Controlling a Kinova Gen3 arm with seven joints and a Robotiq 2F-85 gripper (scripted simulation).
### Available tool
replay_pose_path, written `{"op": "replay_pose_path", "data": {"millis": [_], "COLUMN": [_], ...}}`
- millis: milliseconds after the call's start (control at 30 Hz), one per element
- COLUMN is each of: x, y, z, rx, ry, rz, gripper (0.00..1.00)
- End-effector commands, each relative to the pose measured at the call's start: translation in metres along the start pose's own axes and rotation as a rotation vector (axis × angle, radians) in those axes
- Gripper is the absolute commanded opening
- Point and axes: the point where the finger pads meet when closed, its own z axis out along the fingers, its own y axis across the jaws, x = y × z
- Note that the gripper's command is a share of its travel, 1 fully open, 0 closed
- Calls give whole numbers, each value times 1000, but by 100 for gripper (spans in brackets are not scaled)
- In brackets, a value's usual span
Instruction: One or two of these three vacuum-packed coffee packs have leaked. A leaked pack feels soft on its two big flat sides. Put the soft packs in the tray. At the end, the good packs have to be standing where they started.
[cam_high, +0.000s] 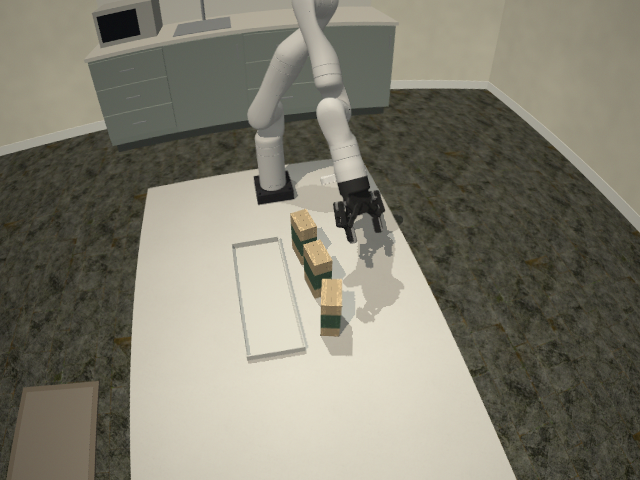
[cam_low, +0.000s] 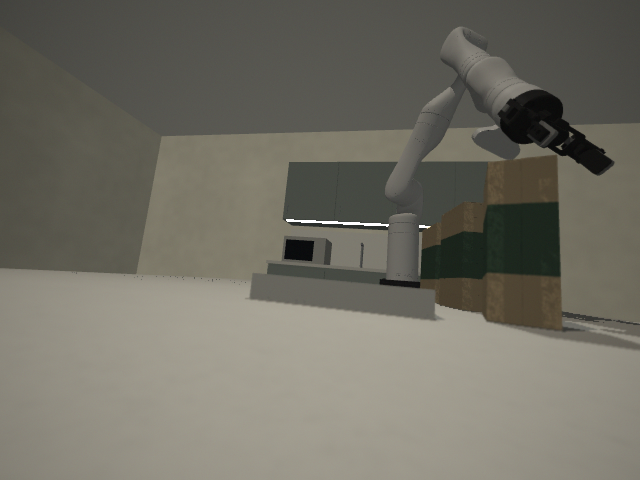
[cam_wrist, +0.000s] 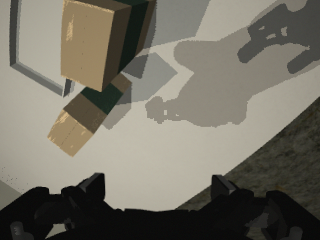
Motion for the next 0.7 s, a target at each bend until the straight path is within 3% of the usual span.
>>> {"op": "replay_pose_path", "data": {"millis": [0,667], "x": [-2,9], "y": [-4,-6], "z": [-1,-9], "rx": [2,-3], "ry": [-4,37], "rz": [8,27], "gripper": [100,100]}}
